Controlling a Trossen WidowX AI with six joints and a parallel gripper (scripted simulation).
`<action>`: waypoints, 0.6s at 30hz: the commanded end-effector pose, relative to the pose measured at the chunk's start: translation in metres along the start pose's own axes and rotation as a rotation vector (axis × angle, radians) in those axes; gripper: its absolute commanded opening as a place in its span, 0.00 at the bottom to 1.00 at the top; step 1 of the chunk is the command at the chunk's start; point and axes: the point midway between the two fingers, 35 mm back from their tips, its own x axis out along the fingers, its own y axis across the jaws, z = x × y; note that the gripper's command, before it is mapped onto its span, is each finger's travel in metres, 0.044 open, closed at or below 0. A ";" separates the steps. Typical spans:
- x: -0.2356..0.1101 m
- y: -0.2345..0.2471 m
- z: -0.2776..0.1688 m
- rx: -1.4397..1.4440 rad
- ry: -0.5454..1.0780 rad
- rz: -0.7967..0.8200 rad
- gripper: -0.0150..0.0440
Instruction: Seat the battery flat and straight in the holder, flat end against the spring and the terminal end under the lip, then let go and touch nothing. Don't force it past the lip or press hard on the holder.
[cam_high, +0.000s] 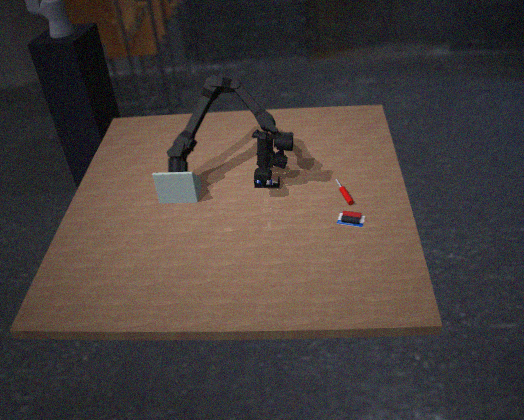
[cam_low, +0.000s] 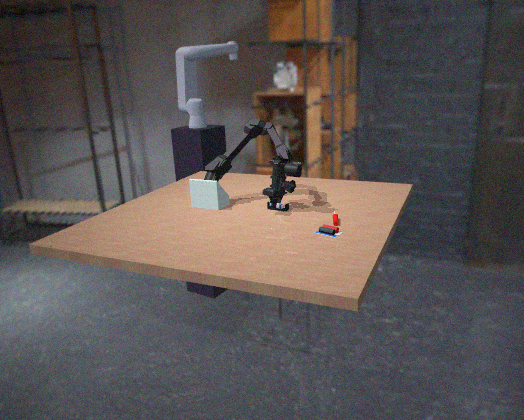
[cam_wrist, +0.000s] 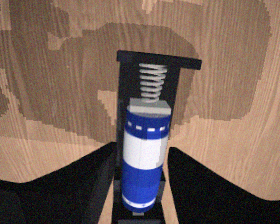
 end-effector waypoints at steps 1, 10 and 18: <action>-0.002 0.000 0.000 0.005 0.000 0.000 0.55; -0.015 -0.001 -0.001 0.000 0.000 -0.001 0.55; -0.061 -0.007 -0.004 0.004 0.002 -0.004 0.82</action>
